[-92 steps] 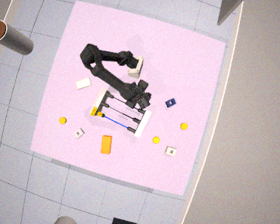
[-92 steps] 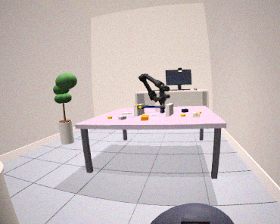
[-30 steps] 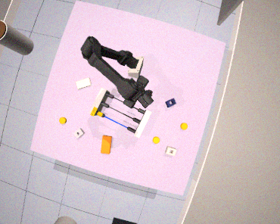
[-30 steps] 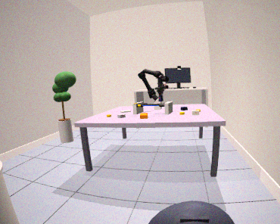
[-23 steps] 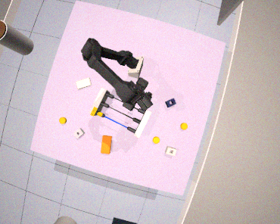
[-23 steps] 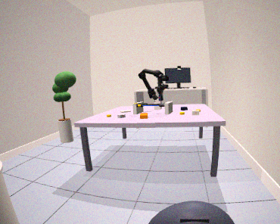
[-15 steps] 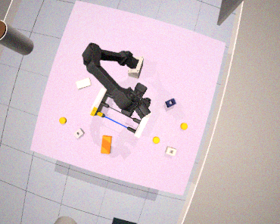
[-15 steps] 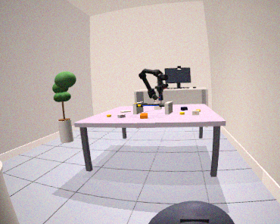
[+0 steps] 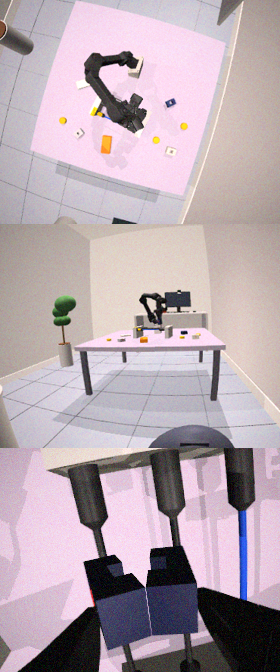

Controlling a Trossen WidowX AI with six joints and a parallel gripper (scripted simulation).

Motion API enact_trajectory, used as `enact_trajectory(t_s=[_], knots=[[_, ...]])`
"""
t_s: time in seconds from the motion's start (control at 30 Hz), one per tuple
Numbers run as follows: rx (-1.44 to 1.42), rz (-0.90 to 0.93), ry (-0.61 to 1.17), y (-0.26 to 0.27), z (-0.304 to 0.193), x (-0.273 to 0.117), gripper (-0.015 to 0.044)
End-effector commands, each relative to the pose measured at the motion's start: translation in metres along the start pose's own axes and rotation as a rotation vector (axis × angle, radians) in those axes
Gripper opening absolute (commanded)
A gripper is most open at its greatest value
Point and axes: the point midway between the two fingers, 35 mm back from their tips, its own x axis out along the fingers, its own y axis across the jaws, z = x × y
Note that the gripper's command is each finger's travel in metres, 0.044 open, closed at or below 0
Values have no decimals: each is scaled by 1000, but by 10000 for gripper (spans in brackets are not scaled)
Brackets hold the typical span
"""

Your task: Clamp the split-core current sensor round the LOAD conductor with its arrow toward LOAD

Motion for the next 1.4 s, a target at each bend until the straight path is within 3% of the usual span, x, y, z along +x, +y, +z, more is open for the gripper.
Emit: enact_trajectory(t_s=[0.0, 0.83, 1.37], knots=[[-6, -3, 1, -18, 0, 0, 0], [-41, -8, 21, -116, -18, 21, 0], [-42, -9, 22, -120, -18, 42, 0]])
